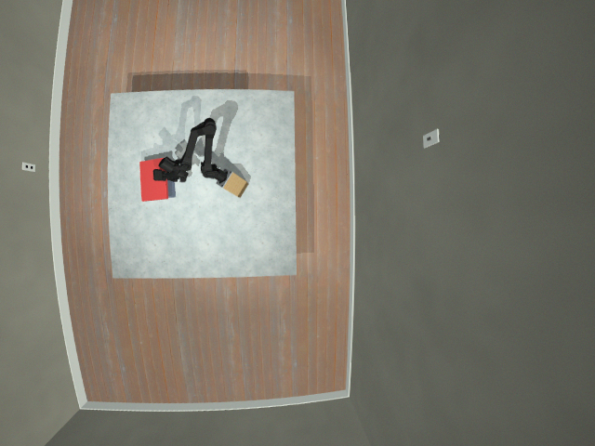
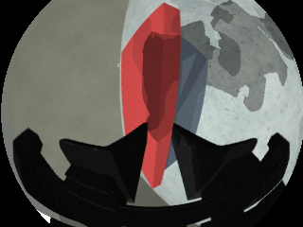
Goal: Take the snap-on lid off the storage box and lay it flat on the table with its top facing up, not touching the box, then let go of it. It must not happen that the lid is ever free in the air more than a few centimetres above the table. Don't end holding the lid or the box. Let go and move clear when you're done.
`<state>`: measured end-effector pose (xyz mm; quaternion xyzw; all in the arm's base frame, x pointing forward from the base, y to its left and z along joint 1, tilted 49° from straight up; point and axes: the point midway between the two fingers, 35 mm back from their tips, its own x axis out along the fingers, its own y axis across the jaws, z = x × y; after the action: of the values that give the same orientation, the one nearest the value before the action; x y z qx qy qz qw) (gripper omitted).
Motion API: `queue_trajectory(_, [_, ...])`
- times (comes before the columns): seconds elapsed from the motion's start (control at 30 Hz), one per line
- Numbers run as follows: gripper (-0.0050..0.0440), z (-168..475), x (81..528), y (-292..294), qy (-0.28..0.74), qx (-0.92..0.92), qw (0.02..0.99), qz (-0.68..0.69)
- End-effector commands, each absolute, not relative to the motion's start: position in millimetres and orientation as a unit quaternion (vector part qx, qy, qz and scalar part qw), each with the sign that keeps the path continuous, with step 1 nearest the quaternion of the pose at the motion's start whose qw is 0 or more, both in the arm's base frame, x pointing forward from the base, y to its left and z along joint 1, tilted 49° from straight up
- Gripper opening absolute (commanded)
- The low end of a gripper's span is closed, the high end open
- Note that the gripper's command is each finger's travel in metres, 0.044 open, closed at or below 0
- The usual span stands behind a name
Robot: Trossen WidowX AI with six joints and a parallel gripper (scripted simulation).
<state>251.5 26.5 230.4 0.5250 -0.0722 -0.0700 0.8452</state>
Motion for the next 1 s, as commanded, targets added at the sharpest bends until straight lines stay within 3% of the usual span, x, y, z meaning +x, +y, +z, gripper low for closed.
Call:
queue_trajectory(0.0, [-0.005,236.8,249.0,29.0,-0.074,0.525,0.845,-0.069])
queue_trajectory(0.97, [-0.005,270.1,237.2,48.2,-0.074,0.525,0.845,-0.069])
